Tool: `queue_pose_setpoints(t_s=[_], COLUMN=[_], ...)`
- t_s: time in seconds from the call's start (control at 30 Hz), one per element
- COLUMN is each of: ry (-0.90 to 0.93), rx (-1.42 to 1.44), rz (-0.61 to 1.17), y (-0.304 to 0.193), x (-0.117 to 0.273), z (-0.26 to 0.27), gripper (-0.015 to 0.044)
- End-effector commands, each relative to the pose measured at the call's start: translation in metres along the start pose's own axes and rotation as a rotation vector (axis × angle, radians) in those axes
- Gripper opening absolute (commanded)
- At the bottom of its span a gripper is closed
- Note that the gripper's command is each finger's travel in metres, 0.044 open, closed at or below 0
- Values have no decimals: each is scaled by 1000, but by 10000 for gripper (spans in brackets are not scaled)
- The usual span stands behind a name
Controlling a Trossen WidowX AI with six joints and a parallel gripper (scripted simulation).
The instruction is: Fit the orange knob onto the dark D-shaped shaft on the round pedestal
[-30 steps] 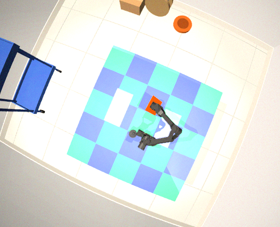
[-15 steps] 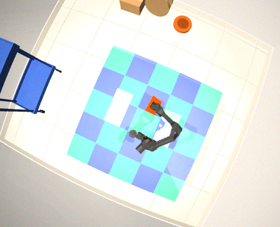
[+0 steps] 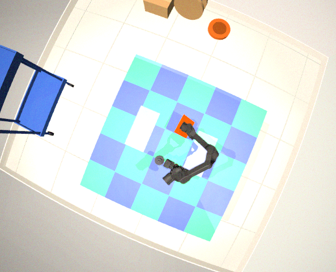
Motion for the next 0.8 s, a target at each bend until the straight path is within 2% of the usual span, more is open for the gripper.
queue_pose_setpoints(t_s=[0.0,0.77], ry=[-5,-11], rx=[1,-2], rz=[-1,-4], y=[4,22], x=[-1,-24], z=[-11,-77], gripper=[0,0])
Point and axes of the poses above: the point midway between the two fingers, 35 mm back from their tips, its own x axis back along the fingers, its own z axis across the jaws, y = z × x, the point moved 10 cm from there along x, back along the fingers, and after that the axes turned 6 degrees about x, right-handed, at the moved point
